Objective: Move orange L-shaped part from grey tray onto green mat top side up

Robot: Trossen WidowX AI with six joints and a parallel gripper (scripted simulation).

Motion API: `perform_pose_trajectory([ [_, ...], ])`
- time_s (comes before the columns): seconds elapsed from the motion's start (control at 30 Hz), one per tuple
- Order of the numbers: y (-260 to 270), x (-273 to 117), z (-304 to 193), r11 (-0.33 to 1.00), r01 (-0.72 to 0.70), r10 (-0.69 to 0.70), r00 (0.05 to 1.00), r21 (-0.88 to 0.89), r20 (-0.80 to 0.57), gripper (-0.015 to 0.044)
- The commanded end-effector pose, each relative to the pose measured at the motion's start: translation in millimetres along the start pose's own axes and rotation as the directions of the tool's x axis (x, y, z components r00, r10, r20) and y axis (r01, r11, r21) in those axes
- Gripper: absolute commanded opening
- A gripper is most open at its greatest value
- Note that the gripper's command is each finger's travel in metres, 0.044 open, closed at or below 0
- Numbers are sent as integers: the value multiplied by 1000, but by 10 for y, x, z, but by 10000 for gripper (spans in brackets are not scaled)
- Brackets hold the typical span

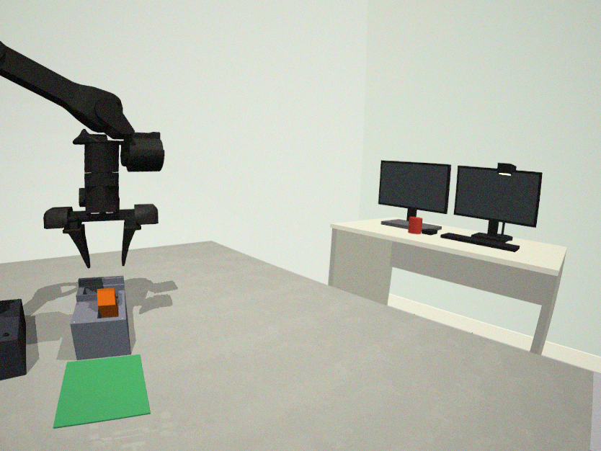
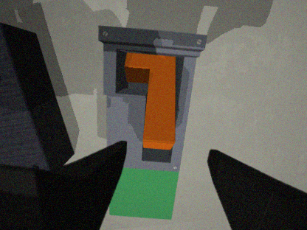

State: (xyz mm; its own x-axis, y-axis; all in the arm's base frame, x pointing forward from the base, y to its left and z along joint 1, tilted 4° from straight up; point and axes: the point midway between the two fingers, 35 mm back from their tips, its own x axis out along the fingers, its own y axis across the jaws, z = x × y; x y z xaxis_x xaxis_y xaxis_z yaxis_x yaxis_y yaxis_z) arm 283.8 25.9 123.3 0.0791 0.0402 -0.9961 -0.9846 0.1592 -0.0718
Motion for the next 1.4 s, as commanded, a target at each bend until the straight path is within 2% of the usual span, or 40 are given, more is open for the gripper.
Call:
perform_pose_trajectory([
  [0.0, 23, 180, -2, 1000, -10, 10, 1000, -11, 3, 280],
  [1.2, 31, 676, -1, 1000, -10, 10, 1000, -11, 3, 280],
  [1.37, 24, 643, -8, 1000, -9, 9, 1000, -12, -1, 149],
])
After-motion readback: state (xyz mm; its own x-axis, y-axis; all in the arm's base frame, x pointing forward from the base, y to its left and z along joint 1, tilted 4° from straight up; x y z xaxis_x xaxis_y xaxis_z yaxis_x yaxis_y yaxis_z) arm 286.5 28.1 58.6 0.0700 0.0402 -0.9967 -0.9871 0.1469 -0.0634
